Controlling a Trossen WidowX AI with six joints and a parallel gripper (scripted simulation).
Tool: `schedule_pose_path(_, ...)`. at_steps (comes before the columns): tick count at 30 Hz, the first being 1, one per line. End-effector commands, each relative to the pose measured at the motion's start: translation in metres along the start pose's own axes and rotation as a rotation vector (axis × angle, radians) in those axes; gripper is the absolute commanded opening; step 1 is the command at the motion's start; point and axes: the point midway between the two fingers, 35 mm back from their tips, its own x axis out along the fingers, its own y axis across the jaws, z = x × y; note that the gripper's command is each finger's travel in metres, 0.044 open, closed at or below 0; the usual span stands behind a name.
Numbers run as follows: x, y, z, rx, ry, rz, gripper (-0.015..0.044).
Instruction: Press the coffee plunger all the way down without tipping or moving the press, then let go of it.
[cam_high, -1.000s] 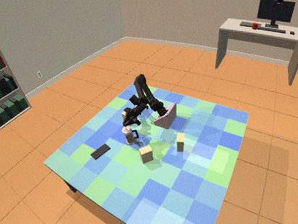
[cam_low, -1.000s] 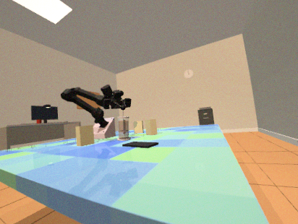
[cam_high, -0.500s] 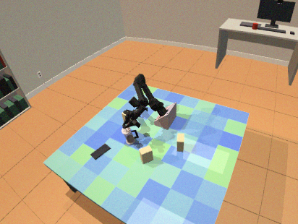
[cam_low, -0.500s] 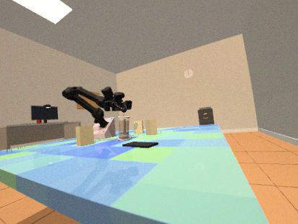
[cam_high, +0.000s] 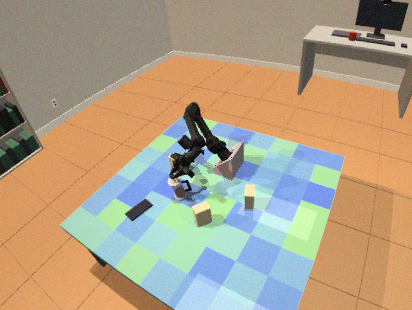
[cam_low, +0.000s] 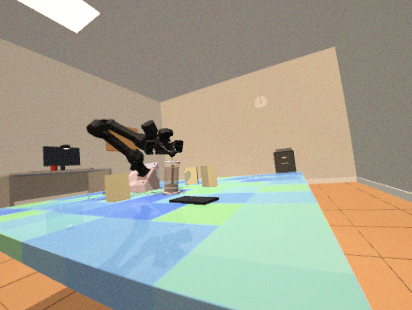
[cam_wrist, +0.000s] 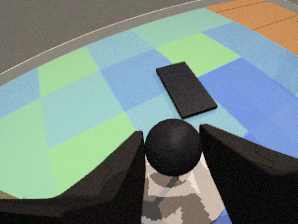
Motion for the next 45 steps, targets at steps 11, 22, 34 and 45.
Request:
schedule_pose_path(11,0.0044,0.0011,-0.0057,-0.022,0.026,-0.013,0.0121)
schedule_pose_path(22,0.0053,0.0019,-0.0048,-0.022,0.026,-0.013,0.0121)
schedule_pose_path(34,0.0039,0.0023,-0.0005,-0.011,0.011,-0.007,0.0121)
schedule_pose_path(45,0.0039,0.0023,-0.0005,-0.011,0.011,-0.007,0.0331)
